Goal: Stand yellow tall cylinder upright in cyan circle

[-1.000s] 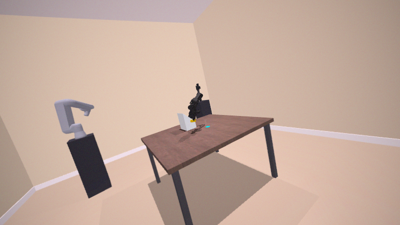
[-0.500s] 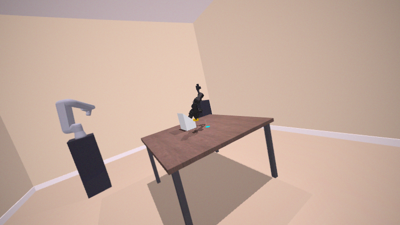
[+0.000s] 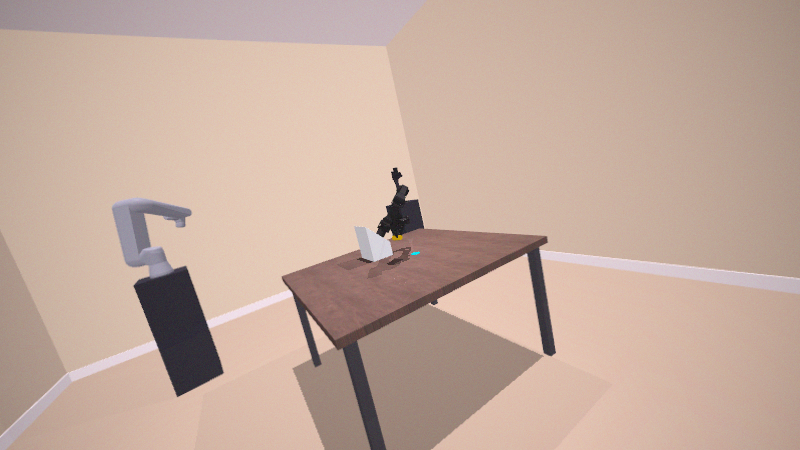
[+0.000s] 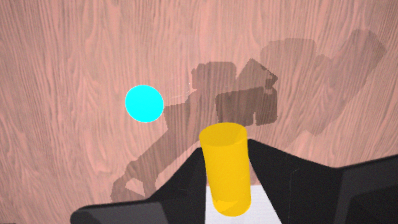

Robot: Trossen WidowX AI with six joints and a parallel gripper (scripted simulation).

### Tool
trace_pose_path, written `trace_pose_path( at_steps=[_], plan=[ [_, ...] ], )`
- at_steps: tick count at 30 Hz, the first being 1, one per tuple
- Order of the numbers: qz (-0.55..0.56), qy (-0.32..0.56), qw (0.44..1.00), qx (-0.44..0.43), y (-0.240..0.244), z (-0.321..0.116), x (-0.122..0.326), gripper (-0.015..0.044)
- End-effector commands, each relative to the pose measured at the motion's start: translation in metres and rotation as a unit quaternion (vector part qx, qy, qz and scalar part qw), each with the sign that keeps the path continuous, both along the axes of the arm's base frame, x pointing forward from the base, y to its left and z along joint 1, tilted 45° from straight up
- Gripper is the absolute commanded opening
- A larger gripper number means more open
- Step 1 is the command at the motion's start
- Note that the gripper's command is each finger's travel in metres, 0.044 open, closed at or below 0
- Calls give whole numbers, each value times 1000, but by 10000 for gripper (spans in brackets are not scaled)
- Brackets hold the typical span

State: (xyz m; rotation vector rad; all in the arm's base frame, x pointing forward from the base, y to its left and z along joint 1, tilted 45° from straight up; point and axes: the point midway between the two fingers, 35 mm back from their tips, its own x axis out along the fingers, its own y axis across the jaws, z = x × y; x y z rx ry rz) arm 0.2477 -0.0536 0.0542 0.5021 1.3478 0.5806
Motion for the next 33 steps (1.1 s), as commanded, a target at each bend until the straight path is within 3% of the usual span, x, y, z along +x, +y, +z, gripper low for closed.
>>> trace_pose_path(
  at_steps=[1,33],
  plan=[
    [-30,21,999,8,8,10,3,105],
    [-209,181,959,61,63,65,5,105]
  ],
)
